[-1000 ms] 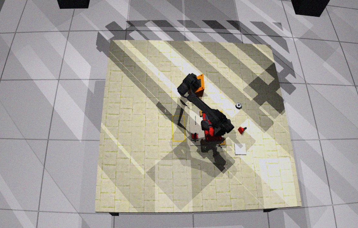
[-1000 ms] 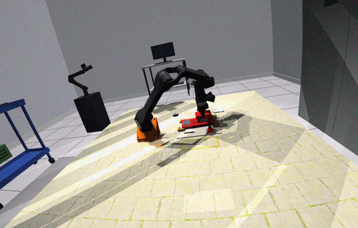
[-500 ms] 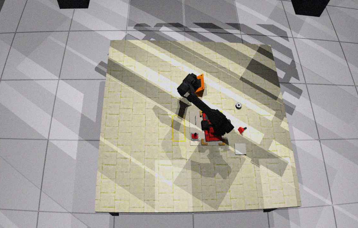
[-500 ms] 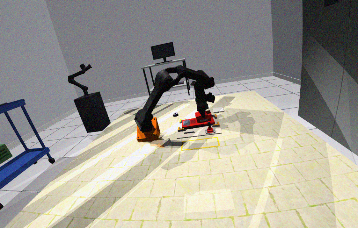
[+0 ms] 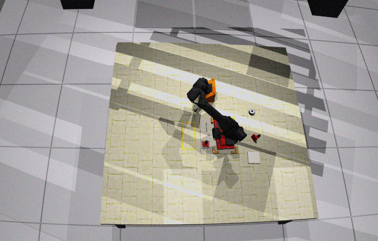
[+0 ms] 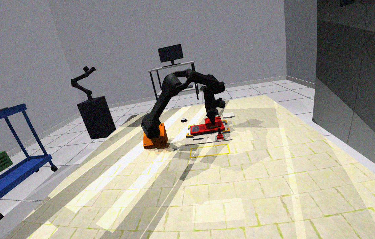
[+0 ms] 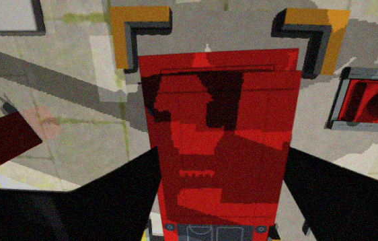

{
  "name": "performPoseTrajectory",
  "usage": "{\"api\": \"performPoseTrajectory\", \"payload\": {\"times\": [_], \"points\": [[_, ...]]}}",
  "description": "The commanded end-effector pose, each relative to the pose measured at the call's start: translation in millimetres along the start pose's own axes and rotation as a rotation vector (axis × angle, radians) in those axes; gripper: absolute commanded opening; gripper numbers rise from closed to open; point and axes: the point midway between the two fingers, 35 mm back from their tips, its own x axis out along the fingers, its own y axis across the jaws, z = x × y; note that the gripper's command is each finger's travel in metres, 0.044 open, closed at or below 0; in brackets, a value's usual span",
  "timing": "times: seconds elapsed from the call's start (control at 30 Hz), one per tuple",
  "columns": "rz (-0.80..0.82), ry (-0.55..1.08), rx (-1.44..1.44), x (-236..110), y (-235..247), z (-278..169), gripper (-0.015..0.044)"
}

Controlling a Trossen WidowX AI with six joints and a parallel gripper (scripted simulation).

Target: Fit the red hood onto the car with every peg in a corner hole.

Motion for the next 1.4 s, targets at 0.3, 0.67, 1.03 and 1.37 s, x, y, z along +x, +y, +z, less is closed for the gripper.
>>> {"api": "performPoseTrajectory", "payload": {"times": [0.3,0.67,1.03,1.37], "points": [[-0.002,-0.002,-0.003,1.9,0.1,-0.1,0.0],[-0.002,-0.001,-0.003,-2.4,0.2,-0.1,0.0],[-0.001,-0.001,-0.003,-4.6,0.3,-0.1,0.0],[-0.002,-0.001,-0.003,-0.6,0.2,0.0,0.0]]}}
